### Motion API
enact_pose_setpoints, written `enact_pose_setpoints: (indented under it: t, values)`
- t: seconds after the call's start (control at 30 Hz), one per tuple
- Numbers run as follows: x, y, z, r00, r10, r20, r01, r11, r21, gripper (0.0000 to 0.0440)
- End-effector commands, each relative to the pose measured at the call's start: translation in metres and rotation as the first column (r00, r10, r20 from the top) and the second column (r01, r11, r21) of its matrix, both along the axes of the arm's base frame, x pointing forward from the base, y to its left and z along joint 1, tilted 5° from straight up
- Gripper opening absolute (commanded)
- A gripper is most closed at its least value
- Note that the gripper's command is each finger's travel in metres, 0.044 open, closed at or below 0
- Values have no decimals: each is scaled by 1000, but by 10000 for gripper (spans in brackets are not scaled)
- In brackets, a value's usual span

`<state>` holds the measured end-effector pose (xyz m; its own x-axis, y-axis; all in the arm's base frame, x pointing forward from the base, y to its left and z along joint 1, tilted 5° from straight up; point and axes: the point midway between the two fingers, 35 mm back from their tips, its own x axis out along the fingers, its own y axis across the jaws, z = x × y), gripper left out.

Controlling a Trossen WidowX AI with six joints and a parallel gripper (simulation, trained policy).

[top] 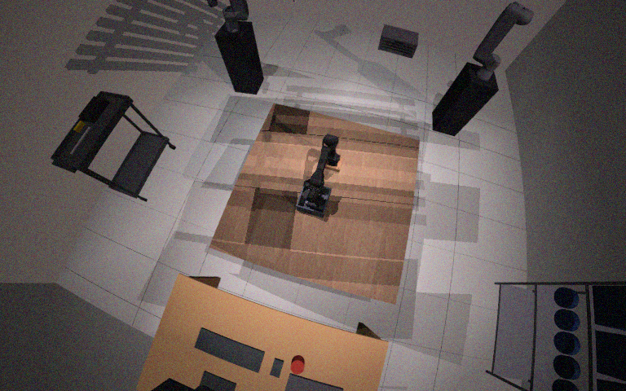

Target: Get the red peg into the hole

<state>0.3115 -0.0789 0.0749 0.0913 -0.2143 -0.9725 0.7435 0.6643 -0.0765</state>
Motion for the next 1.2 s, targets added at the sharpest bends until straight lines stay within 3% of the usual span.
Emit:
enact_pose_setpoints:
  t: [0.0, 0.13, 0.17, 0.3, 0.77, 1.17]
  values:
    - [29, 6, -6, 998, 20, 57, -23, 998, 58, 326]
    - [48, 9, 0, 993, 34, 112, -45, 994, 99, 431]
    - [54, 10, 2, 991, 38, 129, -53, 993, 109, 440]
    - [58, 1, 5, 991, 34, 129, -45, 996, 81, 440]
    - [101, 28, 47, 975, 132, 182, -164, 971, 174, 440]
    - [104, 30, 51, 972, 141, 190, -174, 969, 173, 440]
